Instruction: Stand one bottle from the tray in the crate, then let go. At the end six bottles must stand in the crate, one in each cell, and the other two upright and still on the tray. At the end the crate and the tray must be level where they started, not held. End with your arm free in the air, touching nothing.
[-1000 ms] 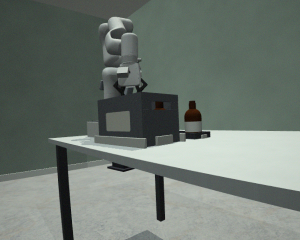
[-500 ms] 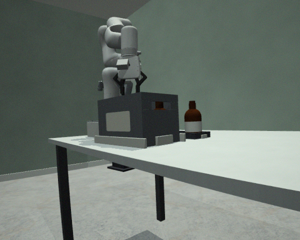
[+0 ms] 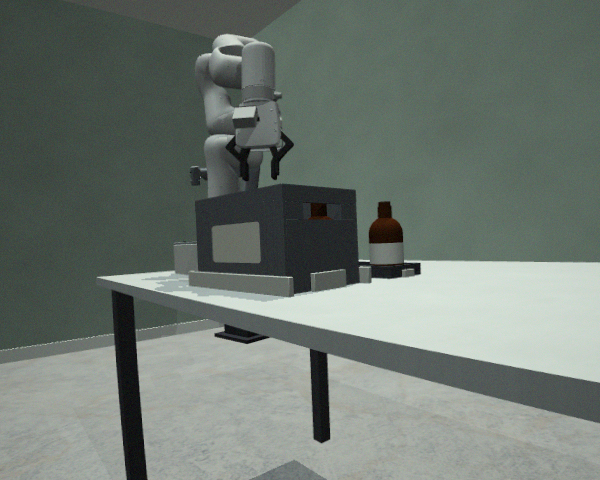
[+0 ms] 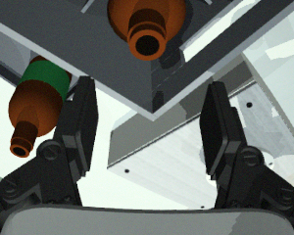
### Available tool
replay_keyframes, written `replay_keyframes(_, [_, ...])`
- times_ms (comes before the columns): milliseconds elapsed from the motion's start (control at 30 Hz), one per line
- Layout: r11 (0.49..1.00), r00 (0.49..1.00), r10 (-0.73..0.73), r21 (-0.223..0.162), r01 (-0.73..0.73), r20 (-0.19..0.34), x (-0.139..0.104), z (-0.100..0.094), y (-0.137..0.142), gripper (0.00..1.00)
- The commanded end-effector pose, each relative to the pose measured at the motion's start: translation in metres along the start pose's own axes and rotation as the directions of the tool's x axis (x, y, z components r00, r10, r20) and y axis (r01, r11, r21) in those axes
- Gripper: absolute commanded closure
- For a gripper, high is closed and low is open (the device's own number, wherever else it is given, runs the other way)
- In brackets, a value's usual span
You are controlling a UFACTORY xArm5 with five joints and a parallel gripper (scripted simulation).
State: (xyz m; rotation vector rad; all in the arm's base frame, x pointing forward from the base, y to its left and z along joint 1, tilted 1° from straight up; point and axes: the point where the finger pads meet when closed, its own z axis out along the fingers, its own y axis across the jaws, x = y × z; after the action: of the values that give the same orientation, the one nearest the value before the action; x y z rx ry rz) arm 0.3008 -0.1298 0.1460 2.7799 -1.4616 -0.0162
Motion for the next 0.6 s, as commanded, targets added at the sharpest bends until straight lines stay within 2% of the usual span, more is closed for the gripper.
replay_keyframes(0, [1.000, 1.000, 0.000, 0.002, 0.000, -0.003, 0.0009, -0.0036, -0.0005, 0.35])
replay_keyframes(300, [1.000, 1.000, 0.000, 0.002, 0.000, -0.003, 0.0009, -0.0048, -0.0004, 0.35])
replay_keyframes(333, [1.000, 1.000, 0.000, 0.002, 0.000, -0.003, 0.0009, -0.0048, -0.0004, 1.00])
replay_keyframes(567, [1.000, 1.000, 0.000, 0.002, 0.000, -0.003, 0.0009, -0.0048, -0.0004, 1.00])
